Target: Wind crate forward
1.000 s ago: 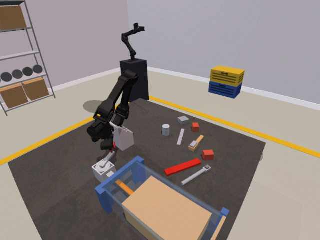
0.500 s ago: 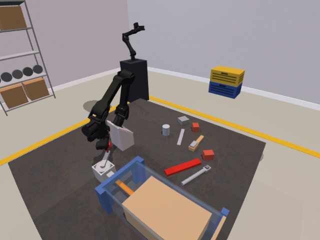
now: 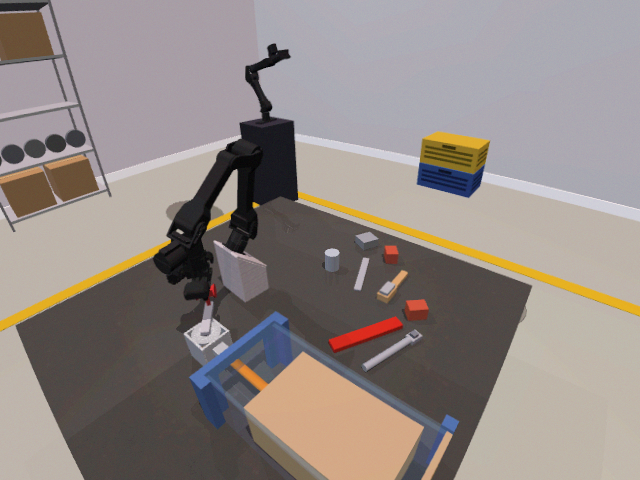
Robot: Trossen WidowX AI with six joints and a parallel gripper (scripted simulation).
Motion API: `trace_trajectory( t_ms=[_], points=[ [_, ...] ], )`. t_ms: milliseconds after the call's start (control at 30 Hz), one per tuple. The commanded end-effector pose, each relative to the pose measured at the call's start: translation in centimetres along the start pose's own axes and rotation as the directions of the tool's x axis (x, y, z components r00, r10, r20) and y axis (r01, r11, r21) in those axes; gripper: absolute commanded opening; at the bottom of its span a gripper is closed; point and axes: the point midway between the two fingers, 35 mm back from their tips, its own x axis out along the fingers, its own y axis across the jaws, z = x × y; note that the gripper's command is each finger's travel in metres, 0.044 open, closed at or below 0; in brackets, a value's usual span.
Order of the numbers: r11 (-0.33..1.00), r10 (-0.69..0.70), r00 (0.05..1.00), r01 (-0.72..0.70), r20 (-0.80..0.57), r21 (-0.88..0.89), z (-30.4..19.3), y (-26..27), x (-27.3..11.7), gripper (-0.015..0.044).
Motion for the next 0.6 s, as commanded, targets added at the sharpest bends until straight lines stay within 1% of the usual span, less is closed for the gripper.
trace_trajectory(
  t_ms=[0,567],
  points=[
    [1.0,-0.006,1.0,0.006,0.018,-0.002,1.3,0.2,0.3,0.0],
    [1.0,-0.005,1.0,0.005,0.021,-0.002,3.8,0.8,0.2,0.0]
  ],
)
